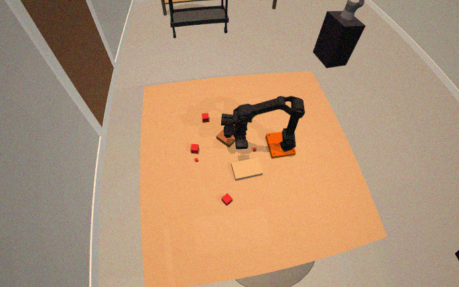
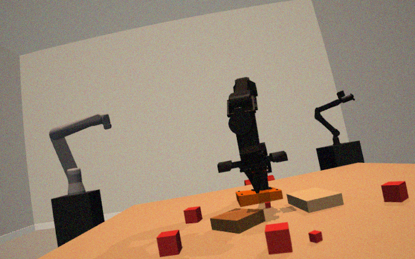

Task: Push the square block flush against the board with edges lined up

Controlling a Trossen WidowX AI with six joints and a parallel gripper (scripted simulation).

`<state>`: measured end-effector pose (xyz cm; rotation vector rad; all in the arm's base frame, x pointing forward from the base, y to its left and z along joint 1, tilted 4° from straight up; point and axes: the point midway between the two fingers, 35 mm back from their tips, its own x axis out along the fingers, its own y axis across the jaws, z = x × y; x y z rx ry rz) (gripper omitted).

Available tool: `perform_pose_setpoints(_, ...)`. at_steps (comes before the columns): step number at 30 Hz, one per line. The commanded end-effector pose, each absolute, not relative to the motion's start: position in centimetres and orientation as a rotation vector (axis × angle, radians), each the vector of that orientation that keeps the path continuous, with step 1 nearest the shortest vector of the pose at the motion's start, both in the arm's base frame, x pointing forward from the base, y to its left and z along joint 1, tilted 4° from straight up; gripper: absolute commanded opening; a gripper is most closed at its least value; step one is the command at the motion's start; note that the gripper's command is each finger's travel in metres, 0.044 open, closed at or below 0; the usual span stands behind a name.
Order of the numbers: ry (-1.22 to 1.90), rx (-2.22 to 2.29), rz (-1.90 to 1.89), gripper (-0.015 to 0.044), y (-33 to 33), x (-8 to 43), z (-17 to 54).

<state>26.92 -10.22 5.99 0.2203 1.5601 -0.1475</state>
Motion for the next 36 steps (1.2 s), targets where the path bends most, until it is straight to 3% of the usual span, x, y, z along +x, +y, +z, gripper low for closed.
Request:
perform_pose_setpoints(1, 1.557, 0.311, -0.249, 0.0000, -12.6, 28.0, 6.1)
perform_pose_setpoints(20, 1.454, 0.800, -0.748, 0.0000, -25.7, 31.6, 5.2)
perform_pose_setpoints(36, 1.449, 0.817, -0.765, 0.0000, -26.0, 31.5, -0.4)
